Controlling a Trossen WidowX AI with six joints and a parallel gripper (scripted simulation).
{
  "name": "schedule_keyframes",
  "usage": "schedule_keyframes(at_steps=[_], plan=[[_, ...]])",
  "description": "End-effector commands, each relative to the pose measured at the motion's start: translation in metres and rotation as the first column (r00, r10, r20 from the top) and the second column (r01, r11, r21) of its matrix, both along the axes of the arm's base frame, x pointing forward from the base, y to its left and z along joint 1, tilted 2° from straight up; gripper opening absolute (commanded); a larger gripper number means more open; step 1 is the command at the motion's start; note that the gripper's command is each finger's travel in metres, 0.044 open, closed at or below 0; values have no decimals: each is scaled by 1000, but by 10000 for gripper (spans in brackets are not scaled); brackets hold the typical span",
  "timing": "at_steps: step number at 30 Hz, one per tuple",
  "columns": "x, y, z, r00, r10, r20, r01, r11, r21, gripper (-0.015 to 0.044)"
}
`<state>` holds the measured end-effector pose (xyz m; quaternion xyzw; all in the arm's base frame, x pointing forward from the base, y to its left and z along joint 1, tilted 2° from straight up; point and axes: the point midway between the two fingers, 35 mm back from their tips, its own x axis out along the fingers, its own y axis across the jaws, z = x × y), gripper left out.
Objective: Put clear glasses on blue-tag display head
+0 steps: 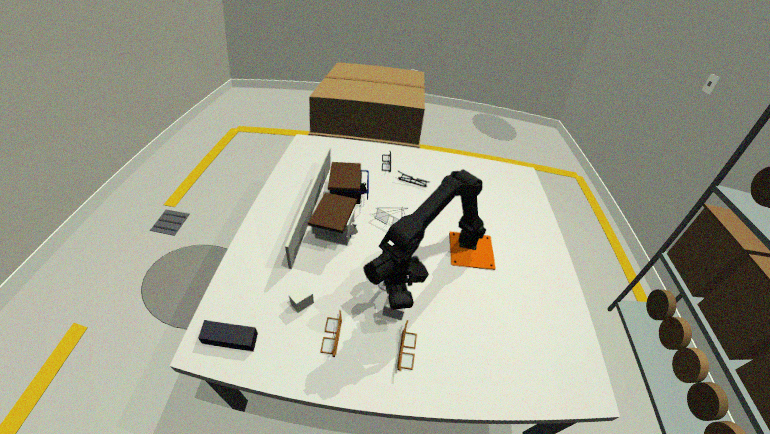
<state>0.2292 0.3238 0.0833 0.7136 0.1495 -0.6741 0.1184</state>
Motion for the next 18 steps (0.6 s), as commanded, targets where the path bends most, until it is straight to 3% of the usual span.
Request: schedule_keyframes(at_steps=[1,18], plan=[[-2,4,-2,1000,-5,-7,5,1000,-2,0],[-7,16,-1,1000,-5,-8,5,1000,-1,0]])
